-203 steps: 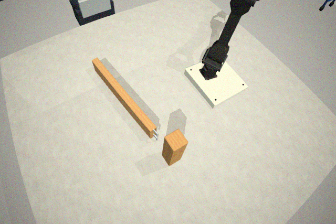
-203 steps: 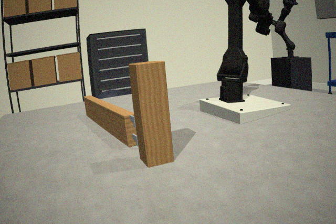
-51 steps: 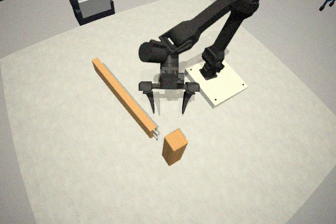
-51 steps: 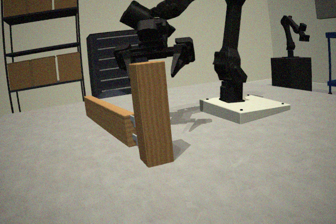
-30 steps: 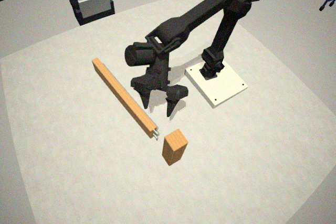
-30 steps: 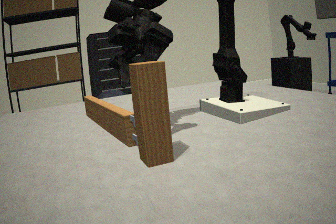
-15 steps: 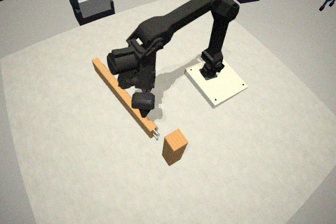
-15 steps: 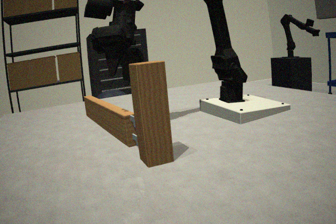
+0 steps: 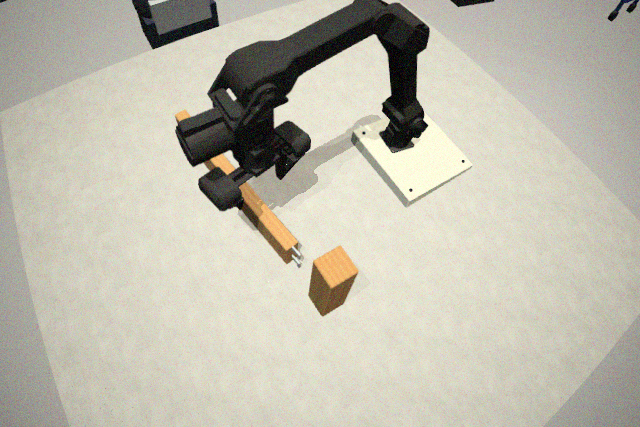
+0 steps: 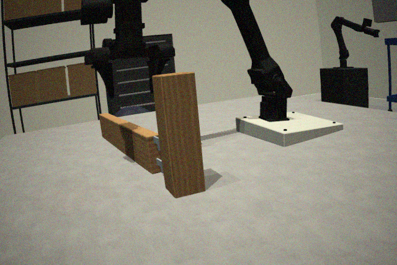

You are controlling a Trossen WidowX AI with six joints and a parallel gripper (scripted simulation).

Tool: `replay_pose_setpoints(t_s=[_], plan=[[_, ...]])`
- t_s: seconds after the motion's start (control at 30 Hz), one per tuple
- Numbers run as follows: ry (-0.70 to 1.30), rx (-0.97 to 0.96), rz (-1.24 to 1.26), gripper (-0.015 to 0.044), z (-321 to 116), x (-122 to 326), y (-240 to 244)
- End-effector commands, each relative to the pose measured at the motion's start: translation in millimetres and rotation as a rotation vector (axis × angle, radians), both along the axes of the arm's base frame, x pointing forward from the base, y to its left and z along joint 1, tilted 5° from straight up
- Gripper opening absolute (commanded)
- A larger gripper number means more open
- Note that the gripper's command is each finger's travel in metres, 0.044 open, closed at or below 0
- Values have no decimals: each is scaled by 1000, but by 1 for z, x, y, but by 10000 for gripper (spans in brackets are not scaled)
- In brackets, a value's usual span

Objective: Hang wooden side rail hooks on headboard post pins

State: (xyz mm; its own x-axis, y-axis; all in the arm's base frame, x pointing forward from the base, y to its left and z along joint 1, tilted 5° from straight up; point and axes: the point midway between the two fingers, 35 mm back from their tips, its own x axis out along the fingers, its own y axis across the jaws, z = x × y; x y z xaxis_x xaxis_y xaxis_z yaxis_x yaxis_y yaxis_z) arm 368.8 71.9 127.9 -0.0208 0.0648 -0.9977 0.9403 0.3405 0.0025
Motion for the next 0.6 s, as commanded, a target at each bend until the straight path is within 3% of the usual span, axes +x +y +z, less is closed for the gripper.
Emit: replay_pose_setpoints(t_s=[0.0,0.57], plan=[[30,-38,-81,440,-3,1,-3],[30,-38,-81,440,-41,-1,-1]])
